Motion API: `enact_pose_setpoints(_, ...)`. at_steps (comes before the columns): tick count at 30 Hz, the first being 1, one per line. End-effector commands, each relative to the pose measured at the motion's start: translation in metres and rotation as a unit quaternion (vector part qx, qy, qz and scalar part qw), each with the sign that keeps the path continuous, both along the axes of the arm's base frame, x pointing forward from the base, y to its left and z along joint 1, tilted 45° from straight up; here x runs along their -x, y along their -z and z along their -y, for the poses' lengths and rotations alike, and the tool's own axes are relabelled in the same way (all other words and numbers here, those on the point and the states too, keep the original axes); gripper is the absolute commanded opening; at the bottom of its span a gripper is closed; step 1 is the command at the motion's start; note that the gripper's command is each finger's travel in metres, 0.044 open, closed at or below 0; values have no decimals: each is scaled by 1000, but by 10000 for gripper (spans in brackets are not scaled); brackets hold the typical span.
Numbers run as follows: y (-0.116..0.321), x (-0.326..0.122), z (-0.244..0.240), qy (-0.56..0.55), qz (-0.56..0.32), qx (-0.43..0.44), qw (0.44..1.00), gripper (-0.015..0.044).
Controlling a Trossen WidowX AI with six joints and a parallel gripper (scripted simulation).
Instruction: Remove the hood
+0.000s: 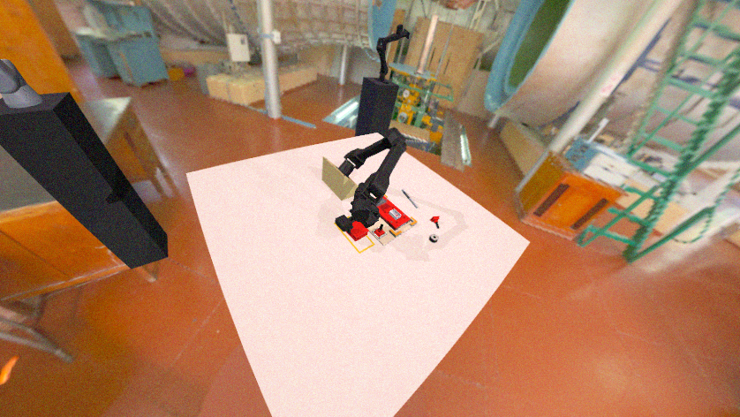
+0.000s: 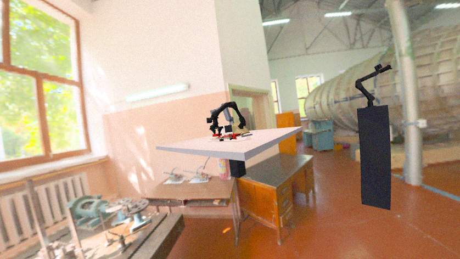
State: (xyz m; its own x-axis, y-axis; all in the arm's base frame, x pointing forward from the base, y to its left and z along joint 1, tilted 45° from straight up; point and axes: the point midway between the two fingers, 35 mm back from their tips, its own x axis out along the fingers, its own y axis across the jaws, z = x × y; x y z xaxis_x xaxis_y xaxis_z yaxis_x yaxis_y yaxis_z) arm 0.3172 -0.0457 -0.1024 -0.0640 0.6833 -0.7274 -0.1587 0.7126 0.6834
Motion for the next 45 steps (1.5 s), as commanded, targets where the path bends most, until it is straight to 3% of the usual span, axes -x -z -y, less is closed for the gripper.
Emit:
enact_pose_setpoints(1,1,2,-2,3,-4,-3,1000,0)
enact_pose_setpoints(45,15,4,-16,3,-4,-3,1000,0)
